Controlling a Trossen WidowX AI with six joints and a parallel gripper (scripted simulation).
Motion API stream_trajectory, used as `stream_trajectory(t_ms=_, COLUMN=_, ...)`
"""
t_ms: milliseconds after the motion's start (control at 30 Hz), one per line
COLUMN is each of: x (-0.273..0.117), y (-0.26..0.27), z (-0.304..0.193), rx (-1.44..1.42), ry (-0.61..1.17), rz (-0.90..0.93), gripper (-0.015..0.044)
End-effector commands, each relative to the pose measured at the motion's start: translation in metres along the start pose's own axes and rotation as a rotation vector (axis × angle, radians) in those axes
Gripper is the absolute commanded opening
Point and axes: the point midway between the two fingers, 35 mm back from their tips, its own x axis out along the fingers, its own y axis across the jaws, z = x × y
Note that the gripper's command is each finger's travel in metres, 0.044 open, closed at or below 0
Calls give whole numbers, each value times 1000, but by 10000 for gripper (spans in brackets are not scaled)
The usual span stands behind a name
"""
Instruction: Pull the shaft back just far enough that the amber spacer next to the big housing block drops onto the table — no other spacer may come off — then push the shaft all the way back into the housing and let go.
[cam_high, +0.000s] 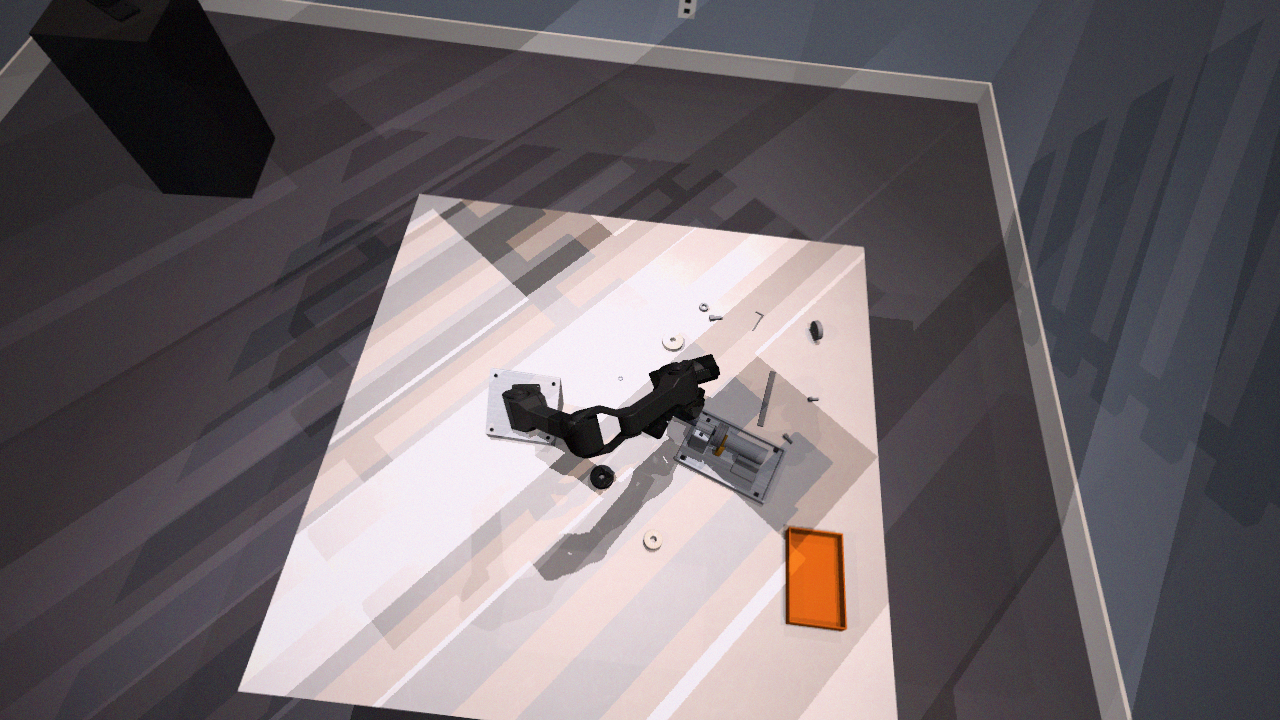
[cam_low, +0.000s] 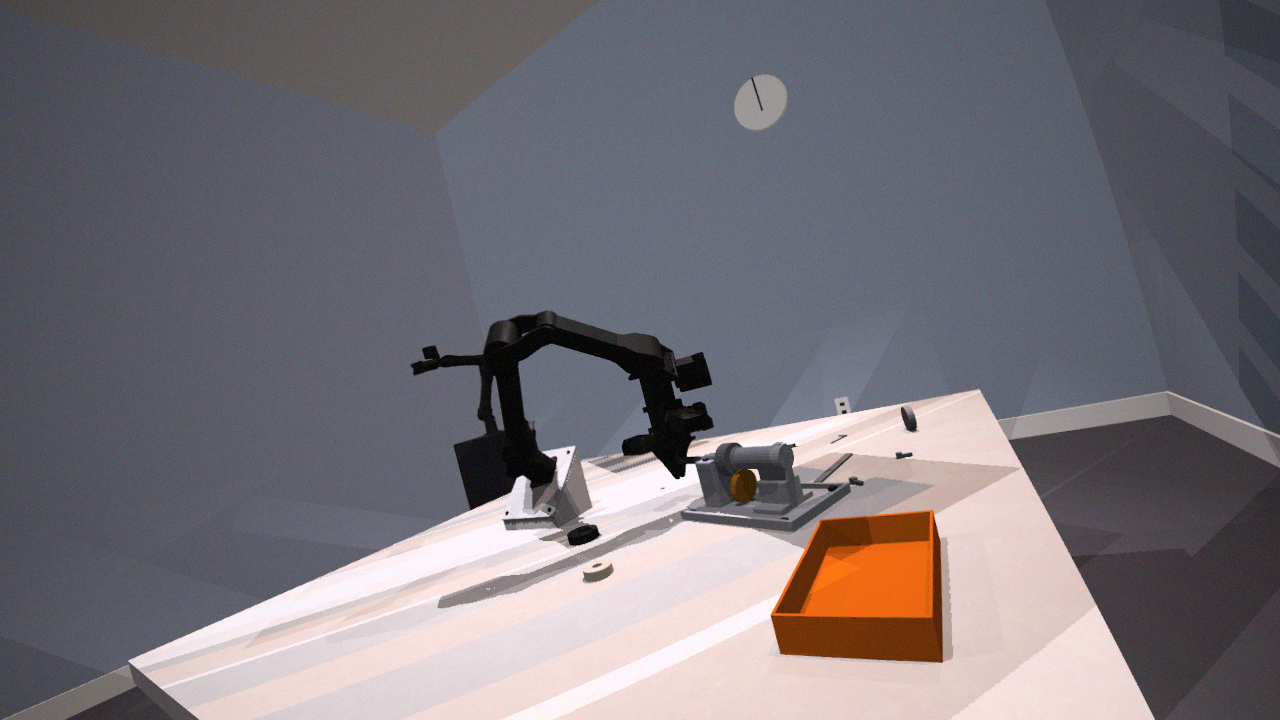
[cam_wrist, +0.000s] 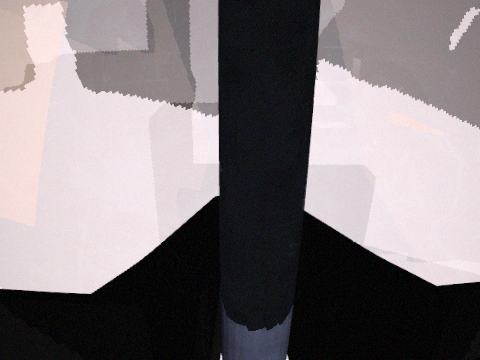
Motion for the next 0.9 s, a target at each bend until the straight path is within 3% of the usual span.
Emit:
stream_trajectory(t_ms=0, x=-2, y=1, z=6, rx=2, ry=-7, rz=4, gripper=0)
stream_trajectory(t_ms=867, x=-2, y=1, z=16, rx=3, ry=-8, rz=4, gripper=0)
